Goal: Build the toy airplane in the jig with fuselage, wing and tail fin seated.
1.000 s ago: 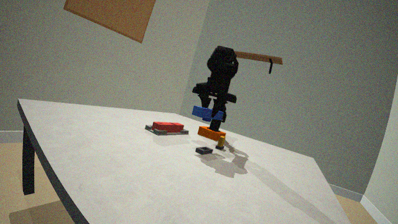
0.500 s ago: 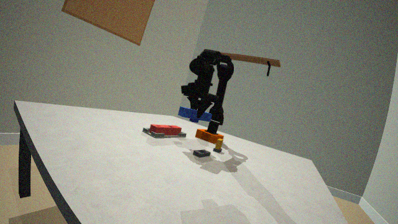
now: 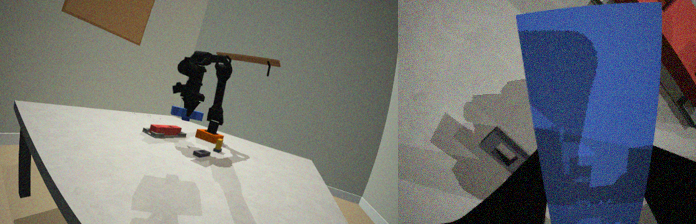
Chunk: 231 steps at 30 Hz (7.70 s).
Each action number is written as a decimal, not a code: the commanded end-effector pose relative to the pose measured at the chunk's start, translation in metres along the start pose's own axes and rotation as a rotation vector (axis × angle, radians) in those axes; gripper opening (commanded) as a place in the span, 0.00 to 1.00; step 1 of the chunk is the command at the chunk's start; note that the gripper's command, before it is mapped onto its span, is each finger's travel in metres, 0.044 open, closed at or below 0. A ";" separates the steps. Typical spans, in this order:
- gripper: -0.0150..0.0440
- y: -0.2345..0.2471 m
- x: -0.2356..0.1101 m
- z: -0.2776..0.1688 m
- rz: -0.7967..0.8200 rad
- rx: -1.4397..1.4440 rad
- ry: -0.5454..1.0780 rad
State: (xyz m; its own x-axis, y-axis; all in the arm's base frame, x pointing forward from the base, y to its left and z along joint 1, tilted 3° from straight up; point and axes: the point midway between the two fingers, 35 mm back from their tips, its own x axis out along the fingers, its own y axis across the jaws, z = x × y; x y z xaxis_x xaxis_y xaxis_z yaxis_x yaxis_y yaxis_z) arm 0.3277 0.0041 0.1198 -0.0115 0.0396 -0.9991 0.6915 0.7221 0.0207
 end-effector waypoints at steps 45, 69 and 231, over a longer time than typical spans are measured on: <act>0.25 -0.148 0.029 0.031 -0.006 0.874 -0.013; 0.58 -0.151 0.030 0.031 -0.007 0.886 -0.013; 1.00 0.002 0.082 -0.184 0.007 -0.863 0.008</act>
State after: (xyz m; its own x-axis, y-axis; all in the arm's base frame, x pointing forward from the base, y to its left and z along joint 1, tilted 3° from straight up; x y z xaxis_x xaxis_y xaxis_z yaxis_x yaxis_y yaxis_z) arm 0.1961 0.1354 0.0488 -0.0141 0.0461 -0.9988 -0.1023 0.9936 0.0473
